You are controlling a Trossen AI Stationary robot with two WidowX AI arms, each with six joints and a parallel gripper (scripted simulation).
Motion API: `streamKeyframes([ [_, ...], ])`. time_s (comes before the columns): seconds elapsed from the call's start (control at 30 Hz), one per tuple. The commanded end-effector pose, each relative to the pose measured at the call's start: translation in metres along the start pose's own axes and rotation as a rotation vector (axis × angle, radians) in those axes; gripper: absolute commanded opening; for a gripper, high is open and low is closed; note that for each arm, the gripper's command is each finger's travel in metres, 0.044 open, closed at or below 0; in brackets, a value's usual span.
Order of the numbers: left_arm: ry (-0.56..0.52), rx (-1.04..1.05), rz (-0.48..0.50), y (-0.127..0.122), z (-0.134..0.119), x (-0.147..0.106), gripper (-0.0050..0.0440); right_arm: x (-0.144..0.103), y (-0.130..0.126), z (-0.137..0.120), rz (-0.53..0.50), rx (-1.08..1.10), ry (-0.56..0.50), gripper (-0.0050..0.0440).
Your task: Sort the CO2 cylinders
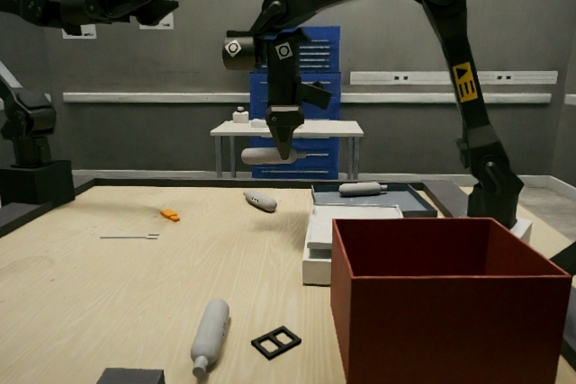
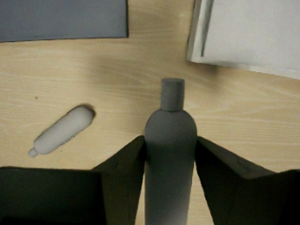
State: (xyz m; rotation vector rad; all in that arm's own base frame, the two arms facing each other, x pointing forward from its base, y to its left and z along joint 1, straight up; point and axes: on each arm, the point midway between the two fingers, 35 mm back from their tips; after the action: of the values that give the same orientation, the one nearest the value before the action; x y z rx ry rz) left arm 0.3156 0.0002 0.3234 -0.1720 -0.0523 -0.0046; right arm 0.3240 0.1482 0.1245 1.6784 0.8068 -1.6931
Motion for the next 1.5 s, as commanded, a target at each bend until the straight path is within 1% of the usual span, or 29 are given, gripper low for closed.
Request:
streamKeyframes([
  [0.0, -0.013, -0.002, -0.002, -0.001, 0.006, -0.001, 0.044, -0.012, 0.003, -0.007, 0.012, 0.007, 0.033, -0.005],
  [0.1, -0.016, -0.002, -0.003, -0.002, 0.009, 0.0, 0.044, -0.018, -0.001, -0.003, 0.02, 0.005, 0.05, -0.005],
  [0.2, 0.018, 0.0, -0.001, -0.002, 0.008, 0.001, 0.044, -0.013, -0.009, 0.003, 0.016, 0.004, 0.041, -0.005],
  [0.33, 0.126, 0.01, 0.014, 0.0, 0.002, 0.001, 0.044, -0.007, -0.025, 0.015, 0.014, 0.004, 0.04, -0.005],
  [0.4, 0.126, 0.01, 0.014, 0.0, 0.002, 0.001, 0.044, -0.007, -0.025, 0.015, 0.014, 0.004, 0.04, -0.005],
  [0.47, 0.203, 0.013, 0.022, 0.001, -0.002, -0.001, 0.044, -0.004, -0.035, 0.023, 0.015, 0.004, 0.039, -0.005],
  [0.63, 0.29, 0.02, 0.026, -0.001, 0.011, -0.007, 0.044, 0.006, -0.061, 0.043, 0.013, 0.004, 0.038, -0.005],
  [0.73, 0.351, 0.021, 0.031, -0.002, 0.012, -0.013, 0.044, 0.01, -0.073, 0.052, 0.012, 0.004, 0.037, -0.005],
  [0.9, 0.48, 0.019, 0.045, -0.001, 0.003, -0.027, 0.044, 0.015, -0.086, 0.062, 0.009, 0.002, 0.032, -0.005],
  [0.97, 0.48, 0.019, 0.045, -0.001, 0.003, -0.027, 0.044, 0.015, -0.086, 0.062, 0.009, 0.002, 0.032, -0.005],
  [1.03, 0.58, 0.014, 0.059, 0.002, -0.013, -0.038, 0.044, 0.016, -0.088, 0.064, 0.009, 0.001, 0.03, -0.005],
  [1.07, 0.612, 0.013, 0.063, 0.002, -0.017, -0.043, 0.044, 0.016, -0.089, 0.064, 0.009, -0.001, 0.029, -0.005],
  [1.17, 0.623, 0.012, 0.066, 0.002, -0.019, -0.044, 0.044, 0.017, -0.089, 0.064, 0.009, -0.066, 0.026, -0.005],
  [1.23, 0.621, 0.012, 0.063, 0.001, -0.019, -0.04, 0.044, 0.016, -0.088, 0.063, 0.013, -0.115, 0.029, -0.005],
  [1.3, 0.617, 0.011, 0.062, 0.0, -0.02, -0.031, 0.044, 0.016, -0.088, 0.063, 0.014, -0.138, 0.03, -0.005],
  [1.47, 0.61, 0.014, 0.045, -0.008, -0.03, 0.012, 0.044, 0.016, -0.088, 0.064, 0.014, -0.17, 0.028, -0.005],
])
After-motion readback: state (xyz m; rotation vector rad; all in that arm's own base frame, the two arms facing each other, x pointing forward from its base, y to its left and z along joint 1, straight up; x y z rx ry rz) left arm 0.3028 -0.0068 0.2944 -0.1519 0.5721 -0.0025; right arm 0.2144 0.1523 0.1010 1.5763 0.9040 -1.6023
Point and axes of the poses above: on each arm, the point midway between the two fingers, 35 mm back from their tips, its own x axis out along the fingers, its own y axis across the jaws, z = x × y, and after that the axes turned 10 degrees about -x, right-handed
